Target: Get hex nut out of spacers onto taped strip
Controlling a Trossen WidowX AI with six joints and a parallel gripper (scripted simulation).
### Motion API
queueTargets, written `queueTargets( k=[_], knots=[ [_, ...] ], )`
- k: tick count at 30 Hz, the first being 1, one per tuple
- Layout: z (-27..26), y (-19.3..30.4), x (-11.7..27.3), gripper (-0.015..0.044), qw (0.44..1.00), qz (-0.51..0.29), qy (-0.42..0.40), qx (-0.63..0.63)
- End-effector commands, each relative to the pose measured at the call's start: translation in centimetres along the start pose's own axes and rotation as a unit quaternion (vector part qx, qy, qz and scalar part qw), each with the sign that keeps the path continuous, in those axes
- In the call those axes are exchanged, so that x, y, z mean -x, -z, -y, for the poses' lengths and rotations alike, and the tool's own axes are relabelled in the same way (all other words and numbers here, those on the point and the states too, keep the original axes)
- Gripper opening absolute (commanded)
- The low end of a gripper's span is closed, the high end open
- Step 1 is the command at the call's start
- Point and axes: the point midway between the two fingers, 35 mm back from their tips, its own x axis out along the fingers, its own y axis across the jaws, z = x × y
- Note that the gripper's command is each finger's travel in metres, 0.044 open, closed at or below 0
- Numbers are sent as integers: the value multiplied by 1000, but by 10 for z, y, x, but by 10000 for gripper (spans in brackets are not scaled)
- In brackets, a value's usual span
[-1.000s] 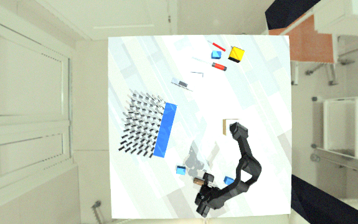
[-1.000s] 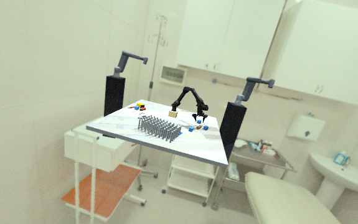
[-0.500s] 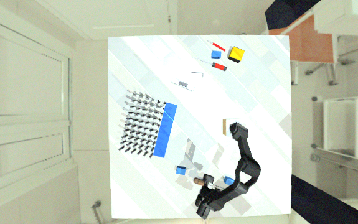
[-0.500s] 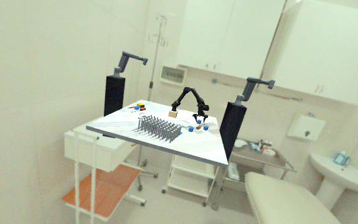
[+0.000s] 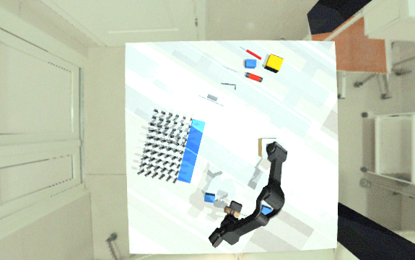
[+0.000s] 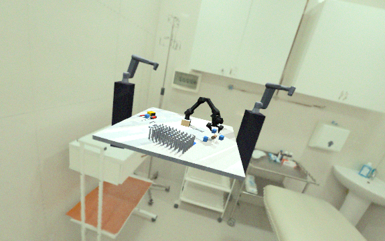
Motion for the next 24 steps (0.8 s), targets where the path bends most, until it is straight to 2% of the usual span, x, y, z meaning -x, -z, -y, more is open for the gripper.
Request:
queueTargets(
  k=[1, 7, 24],
  knots=[
    [3, -3, 3, 440, 1000, 14, 4, 6],
    [3, -3, 3, 282, 1000, 14, 4, 6],
    [3, 0, -5, 280, 1000, 14, 4, 6]
  ],
)
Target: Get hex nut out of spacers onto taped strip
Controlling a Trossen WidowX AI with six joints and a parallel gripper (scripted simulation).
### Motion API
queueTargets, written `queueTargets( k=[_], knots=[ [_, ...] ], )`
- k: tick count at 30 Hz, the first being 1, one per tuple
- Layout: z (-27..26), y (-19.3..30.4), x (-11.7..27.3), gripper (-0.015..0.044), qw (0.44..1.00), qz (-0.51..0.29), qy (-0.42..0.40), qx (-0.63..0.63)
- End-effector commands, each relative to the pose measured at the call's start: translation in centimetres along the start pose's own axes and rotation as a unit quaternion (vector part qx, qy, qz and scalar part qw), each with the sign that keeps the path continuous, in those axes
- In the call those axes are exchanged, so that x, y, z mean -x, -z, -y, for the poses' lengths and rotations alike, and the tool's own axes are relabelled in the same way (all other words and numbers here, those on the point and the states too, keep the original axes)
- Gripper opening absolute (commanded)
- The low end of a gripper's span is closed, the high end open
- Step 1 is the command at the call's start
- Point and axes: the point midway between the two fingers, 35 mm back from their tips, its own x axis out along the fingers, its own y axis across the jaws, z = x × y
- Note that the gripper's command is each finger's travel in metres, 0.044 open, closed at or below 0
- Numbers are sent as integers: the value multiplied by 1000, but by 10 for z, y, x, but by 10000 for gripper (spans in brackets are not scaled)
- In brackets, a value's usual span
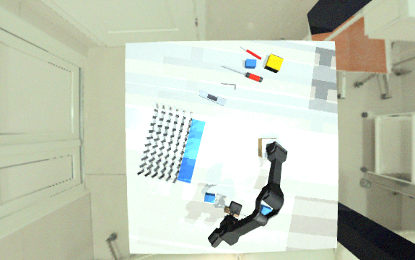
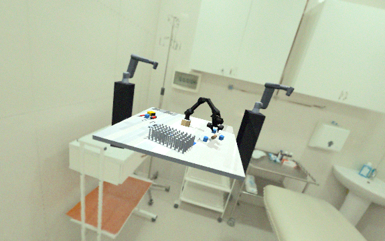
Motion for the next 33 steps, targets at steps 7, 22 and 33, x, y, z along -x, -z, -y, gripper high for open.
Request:
queueTargets(
  k=[7, 22, 33],
  knots=[
    [-1, 6, -15, 280, 1000, 2, 1, 2],
    [-4, 16, -37, 280, 1000, 2, 1, 2],
    [-8, 23, -54, 280, 1000, 2, 1, 2]
  ],
)
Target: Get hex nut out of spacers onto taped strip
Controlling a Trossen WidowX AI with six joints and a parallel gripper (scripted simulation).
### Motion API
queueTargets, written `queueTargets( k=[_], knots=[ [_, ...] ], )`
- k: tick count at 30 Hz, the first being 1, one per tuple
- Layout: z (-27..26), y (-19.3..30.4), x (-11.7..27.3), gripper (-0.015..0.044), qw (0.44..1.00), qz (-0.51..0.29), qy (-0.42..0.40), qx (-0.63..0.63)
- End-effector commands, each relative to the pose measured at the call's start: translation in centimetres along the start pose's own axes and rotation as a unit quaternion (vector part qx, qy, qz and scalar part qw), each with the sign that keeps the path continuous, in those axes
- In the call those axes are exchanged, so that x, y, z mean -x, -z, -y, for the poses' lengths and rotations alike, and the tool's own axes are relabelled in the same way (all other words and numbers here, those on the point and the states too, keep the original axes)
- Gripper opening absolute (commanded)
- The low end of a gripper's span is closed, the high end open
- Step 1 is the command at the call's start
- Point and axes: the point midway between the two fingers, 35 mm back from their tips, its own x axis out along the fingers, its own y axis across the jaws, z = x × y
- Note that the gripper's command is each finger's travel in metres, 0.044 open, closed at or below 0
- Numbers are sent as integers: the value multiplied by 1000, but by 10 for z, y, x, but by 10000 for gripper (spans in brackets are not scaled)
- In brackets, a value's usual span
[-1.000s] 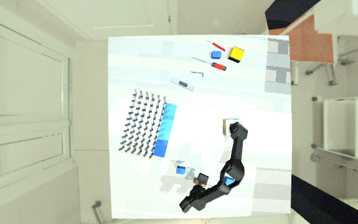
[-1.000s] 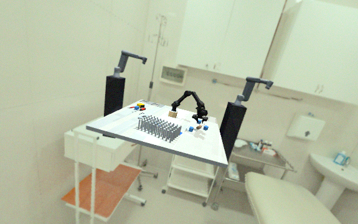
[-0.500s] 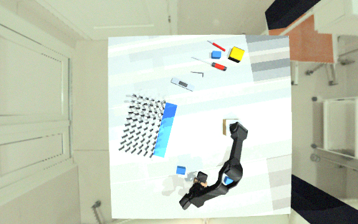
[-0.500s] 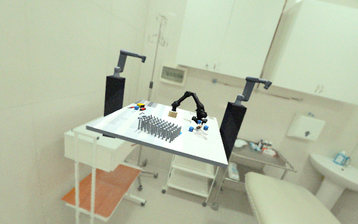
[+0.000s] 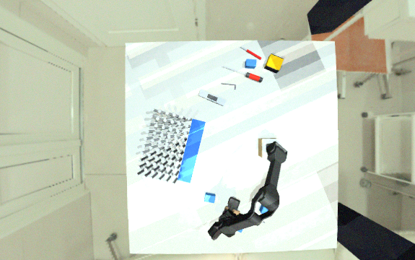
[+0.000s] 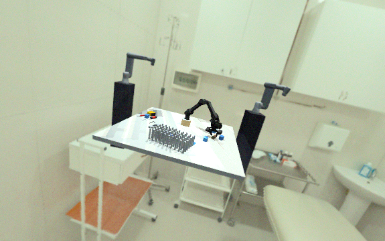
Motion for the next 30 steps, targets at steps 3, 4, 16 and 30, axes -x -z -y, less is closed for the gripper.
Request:
queueTargets(
  k=[3, 4, 16, 30],
  knots=[
    [-2, 3, -10, 280, 1000, 2, 2, 2],
    [-2, 4, -11, 280, 1000, 2, 2, 2],
    [-2, 4, -12, 155, 1000, 2, 2, 2],
    [15, -16, 41, 0, 1000, 1, 1, -1]
  ],
)
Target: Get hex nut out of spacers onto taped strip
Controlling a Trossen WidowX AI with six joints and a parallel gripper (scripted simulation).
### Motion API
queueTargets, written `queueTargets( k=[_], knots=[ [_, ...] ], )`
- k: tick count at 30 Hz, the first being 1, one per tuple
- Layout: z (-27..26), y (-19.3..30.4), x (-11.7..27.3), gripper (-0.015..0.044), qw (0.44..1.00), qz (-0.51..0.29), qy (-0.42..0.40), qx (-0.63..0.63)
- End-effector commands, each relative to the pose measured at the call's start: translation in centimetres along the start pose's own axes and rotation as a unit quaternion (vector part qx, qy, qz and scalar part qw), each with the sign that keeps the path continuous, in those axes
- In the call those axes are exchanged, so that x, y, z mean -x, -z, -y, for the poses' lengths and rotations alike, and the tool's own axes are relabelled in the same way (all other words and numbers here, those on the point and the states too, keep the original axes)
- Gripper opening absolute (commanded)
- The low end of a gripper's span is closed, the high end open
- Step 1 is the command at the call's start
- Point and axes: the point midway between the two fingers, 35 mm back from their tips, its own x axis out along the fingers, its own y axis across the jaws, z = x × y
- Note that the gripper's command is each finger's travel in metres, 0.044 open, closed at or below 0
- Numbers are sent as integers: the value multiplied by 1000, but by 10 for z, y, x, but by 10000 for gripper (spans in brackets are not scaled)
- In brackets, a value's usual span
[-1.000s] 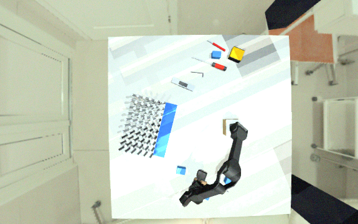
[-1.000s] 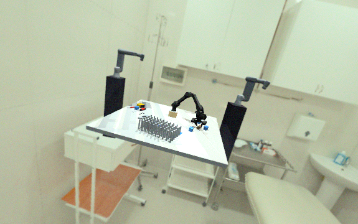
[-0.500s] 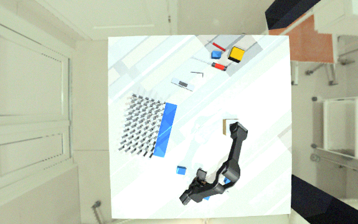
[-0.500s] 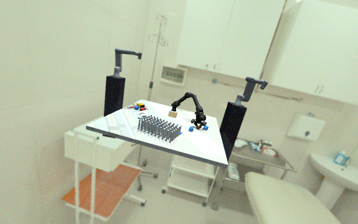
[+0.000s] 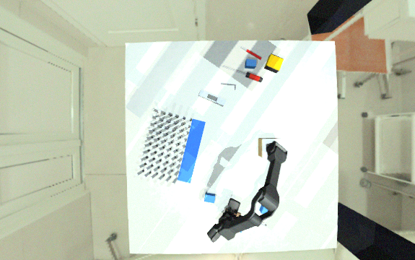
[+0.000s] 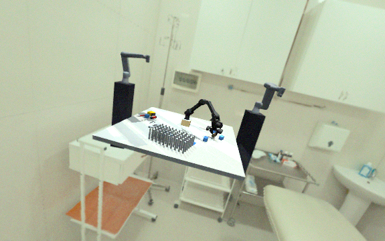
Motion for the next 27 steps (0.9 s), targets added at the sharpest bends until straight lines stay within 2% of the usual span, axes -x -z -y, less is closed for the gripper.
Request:
queueTargets(
  k=[1, 16, 23, 27],
  knots=[
    [12, -13, 35, 0, 1000, -4, 12, 4],
    [14, -57, 127, 0, 1000, -4, 12, 5],
    [14, -59, 131, 0, 1000, -5, 12, 3],
    [6, -50, 138, 0, 998, -21, 16, -49]
  ],
)
